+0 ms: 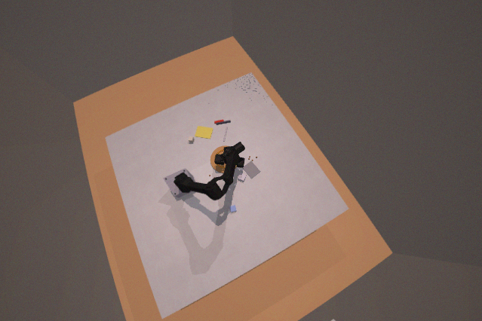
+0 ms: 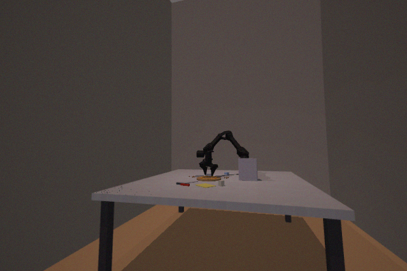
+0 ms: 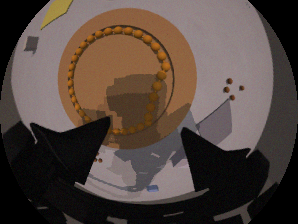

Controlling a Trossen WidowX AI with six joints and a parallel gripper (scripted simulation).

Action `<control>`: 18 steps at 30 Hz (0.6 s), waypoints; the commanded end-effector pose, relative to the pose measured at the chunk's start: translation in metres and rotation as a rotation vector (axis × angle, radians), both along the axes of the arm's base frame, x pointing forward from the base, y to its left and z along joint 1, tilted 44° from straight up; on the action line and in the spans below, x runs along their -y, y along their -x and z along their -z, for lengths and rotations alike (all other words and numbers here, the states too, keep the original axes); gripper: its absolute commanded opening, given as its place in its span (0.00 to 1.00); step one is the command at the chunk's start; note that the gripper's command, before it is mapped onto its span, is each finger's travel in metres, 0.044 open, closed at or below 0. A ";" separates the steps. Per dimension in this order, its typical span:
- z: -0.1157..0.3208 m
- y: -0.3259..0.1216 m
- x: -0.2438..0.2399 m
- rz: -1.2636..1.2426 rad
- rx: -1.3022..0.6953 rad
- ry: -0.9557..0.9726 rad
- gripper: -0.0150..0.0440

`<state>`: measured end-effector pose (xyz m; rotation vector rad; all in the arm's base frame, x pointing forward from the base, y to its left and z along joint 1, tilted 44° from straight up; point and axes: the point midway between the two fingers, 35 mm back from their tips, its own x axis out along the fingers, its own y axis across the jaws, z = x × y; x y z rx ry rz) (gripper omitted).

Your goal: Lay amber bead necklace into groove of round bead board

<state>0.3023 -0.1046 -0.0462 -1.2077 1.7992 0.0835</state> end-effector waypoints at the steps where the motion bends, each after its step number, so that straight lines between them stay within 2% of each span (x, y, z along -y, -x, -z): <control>1: -0.001 0.000 0.000 0.003 0.002 0.003 1.00; 8: -0.017 -0.009 -0.027 -0.039 -0.037 -0.003 0.69; 13: -0.015 -0.009 -0.025 -0.040 -0.039 -0.003 0.47; 18: -0.012 -0.010 -0.023 -0.042 -0.029 -0.001 0.46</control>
